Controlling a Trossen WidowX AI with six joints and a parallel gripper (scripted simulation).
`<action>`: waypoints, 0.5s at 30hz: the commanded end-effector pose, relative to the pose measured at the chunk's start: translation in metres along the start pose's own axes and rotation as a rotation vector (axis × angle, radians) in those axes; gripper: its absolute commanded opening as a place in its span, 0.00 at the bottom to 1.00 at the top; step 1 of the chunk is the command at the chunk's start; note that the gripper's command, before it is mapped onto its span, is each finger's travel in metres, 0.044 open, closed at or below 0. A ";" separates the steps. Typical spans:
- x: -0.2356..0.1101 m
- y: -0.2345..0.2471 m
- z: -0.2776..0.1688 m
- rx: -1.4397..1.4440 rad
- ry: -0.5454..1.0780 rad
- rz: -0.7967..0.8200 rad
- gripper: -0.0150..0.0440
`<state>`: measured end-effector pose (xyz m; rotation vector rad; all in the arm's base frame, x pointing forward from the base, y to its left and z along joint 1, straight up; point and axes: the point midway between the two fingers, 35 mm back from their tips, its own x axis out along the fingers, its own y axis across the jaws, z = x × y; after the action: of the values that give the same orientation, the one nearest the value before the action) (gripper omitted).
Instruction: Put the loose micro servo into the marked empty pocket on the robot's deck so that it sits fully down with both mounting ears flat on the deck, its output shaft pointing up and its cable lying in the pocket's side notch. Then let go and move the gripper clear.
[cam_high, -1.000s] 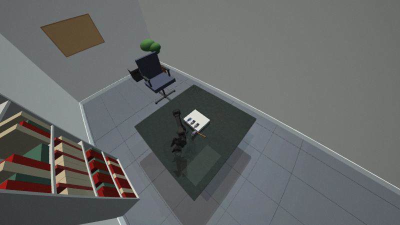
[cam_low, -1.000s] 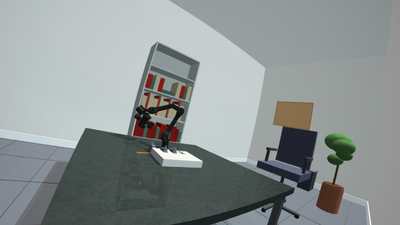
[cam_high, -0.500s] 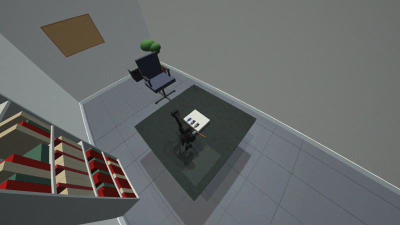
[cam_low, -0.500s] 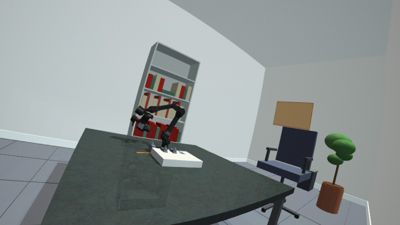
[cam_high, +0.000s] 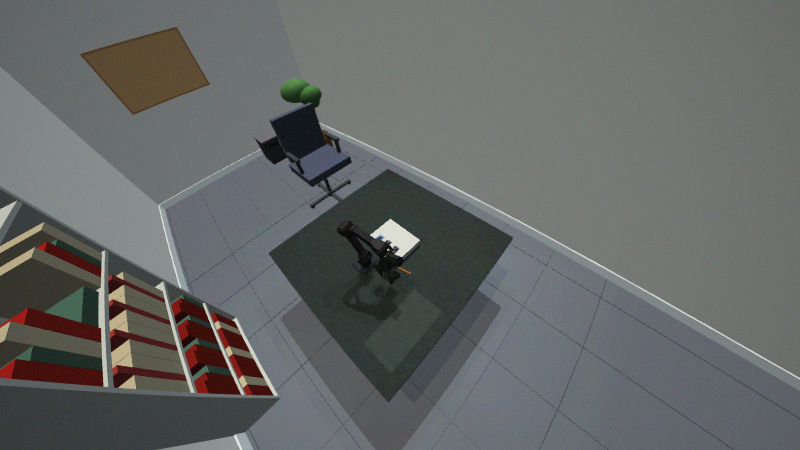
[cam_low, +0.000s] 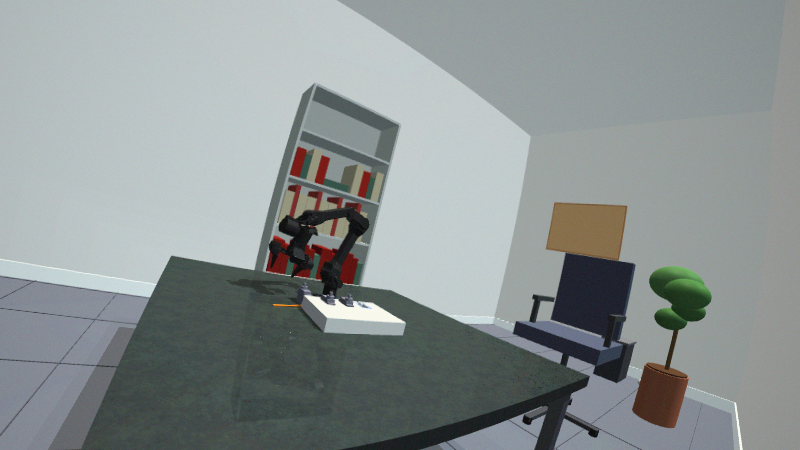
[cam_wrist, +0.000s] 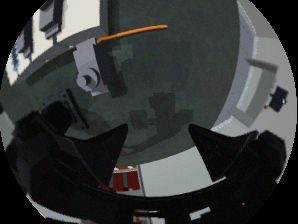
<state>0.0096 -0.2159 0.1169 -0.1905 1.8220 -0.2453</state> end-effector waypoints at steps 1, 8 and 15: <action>-0.015 0.021 0.032 -0.049 -0.121 0.056 1.00; -0.039 0.067 0.072 -0.138 -0.266 0.199 1.00; -0.044 0.078 0.078 -0.155 -0.289 0.233 1.00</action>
<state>0.0920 -0.1415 0.1156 -0.1223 1.5785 0.0723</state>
